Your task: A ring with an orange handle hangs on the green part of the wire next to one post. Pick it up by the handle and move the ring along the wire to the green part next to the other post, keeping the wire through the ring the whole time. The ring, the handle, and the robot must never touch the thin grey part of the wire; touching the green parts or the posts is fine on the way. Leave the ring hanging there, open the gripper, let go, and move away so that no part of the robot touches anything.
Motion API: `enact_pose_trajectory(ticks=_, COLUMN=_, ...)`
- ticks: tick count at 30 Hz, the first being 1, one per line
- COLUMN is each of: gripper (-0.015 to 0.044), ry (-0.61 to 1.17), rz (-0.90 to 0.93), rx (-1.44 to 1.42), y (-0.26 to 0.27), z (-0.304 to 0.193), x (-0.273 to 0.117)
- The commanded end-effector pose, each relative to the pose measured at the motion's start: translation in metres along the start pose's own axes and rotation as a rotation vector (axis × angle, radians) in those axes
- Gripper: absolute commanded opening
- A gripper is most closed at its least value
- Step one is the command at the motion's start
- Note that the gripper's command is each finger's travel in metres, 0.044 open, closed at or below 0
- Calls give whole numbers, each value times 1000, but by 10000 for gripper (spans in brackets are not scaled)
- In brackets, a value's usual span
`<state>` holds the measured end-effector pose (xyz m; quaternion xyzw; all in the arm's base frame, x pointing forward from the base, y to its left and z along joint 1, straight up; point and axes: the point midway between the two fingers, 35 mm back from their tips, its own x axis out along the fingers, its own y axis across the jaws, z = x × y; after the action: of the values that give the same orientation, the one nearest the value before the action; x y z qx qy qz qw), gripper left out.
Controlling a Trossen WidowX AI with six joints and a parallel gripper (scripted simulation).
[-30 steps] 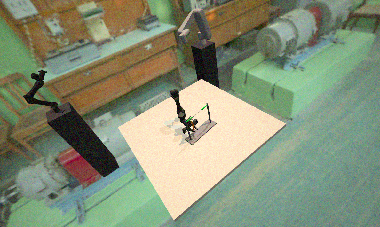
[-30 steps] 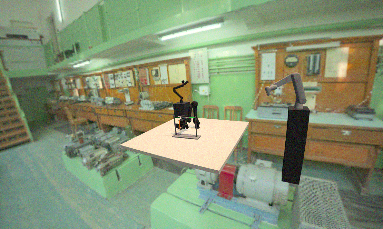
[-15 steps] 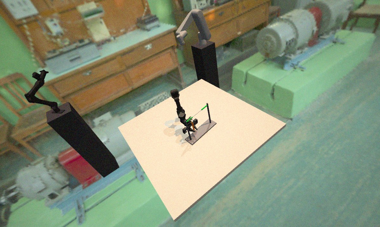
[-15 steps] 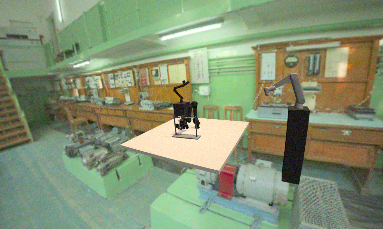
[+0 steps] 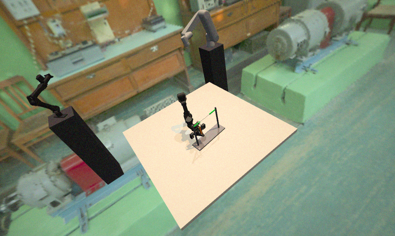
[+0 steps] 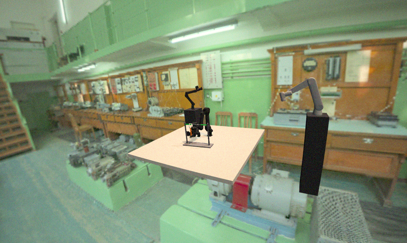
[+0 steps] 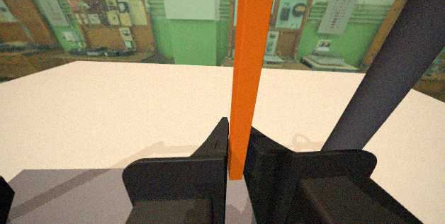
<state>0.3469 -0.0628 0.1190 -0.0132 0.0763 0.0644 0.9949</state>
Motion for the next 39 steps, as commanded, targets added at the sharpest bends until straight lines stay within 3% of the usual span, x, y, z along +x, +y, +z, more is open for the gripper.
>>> enact_pose_trajectory(ticks=1, gripper=-150, ry=0, rz=0, rx=0, y=0, z=0, x=0)
enact_pose_trajectory(ticks=39, gripper=-150, ry=0, rz=-9, rx=1, y=-1, z=17, x=-3)
